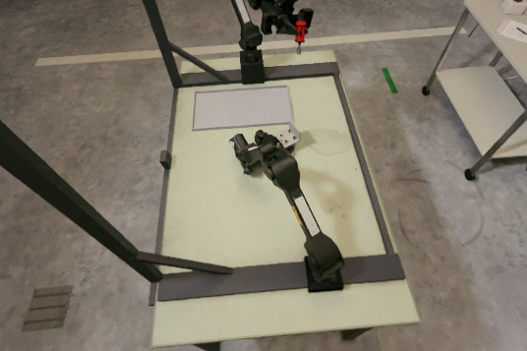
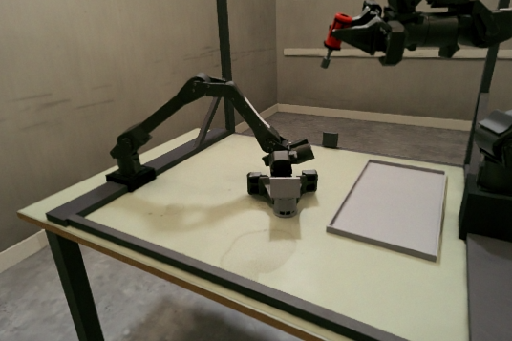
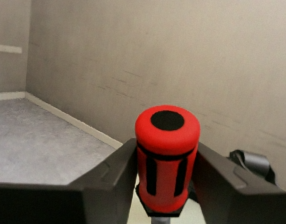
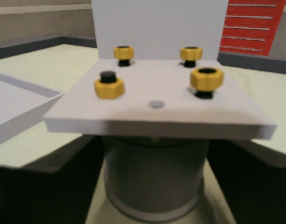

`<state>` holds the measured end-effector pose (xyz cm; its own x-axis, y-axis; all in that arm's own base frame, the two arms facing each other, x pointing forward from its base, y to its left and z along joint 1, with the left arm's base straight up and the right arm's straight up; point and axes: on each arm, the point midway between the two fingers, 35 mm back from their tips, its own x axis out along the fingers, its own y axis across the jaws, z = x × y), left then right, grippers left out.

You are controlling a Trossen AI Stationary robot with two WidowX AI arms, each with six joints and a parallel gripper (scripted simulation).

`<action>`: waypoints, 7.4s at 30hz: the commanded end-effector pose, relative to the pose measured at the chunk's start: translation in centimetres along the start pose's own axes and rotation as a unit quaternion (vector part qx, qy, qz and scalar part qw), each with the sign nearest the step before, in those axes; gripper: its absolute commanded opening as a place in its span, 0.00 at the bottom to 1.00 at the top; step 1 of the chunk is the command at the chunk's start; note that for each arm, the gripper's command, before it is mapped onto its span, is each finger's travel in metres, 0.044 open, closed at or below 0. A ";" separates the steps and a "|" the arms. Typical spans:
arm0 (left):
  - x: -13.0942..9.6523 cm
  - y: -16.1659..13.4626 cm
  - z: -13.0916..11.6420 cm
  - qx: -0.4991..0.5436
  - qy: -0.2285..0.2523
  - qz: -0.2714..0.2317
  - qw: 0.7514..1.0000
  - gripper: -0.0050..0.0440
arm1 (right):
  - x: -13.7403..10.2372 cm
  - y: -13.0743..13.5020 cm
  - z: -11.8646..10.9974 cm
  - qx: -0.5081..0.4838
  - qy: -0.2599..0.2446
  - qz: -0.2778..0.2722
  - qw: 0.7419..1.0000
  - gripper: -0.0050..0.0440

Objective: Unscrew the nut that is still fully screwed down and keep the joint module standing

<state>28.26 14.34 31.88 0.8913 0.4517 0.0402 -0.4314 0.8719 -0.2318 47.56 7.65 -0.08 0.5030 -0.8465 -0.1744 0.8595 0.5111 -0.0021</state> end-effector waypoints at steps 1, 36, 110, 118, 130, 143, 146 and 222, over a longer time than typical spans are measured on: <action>-0.3 -0.9 1.7 0.025 -0.020 -0.012 0.999 0.38 | -0.3 0.5 2.3 0.026 -0.002 0.004 1.000 0.60; 3.3 -4.3 -4.3 0.183 0.024 -0.097 0.978 0.38 | -0.3 0.5 2.3 0.026 -0.002 0.004 1.000 0.60; 6.7 -4.3 -26.6 0.152 0.168 -0.246 0.943 0.38 | -0.3 0.5 2.3 0.026 -0.002 0.004 1.000 0.60; 6.7 -4.4 -26.2 0.152 0.163 -0.245 0.944 0.38 | -0.3 0.5 2.3 0.026 -0.002 0.004 1.000 0.60; 7.2 -4.4 -26.2 0.151 0.160 -0.243 0.945 0.38 | -0.3 0.5 2.3 0.026 -0.002 0.004 1.000 0.60; 7.3 -4.6 -25.8 0.151 0.153 -0.243 0.946 0.38 | -0.3 0.5 2.3 0.026 -0.002 0.004 1.000 0.60; 7.3 -4.6 -25.7 0.151 0.152 -0.243 0.946 0.38 | -0.3 0.5 2.3 0.026 -0.002 0.004 1.000 0.60; 7.0 -4.0 -28.5 0.151 0.155 -0.244 0.945 0.38 | -0.3 0.5 2.3 0.026 -0.002 0.004 1.000 0.60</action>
<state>39.81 8.62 4.45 0.9654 -0.0536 -0.2551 0.0600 0.9980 0.0175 47.56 7.65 -0.08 0.5030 -0.8465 -0.1744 0.8595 0.5111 -0.0021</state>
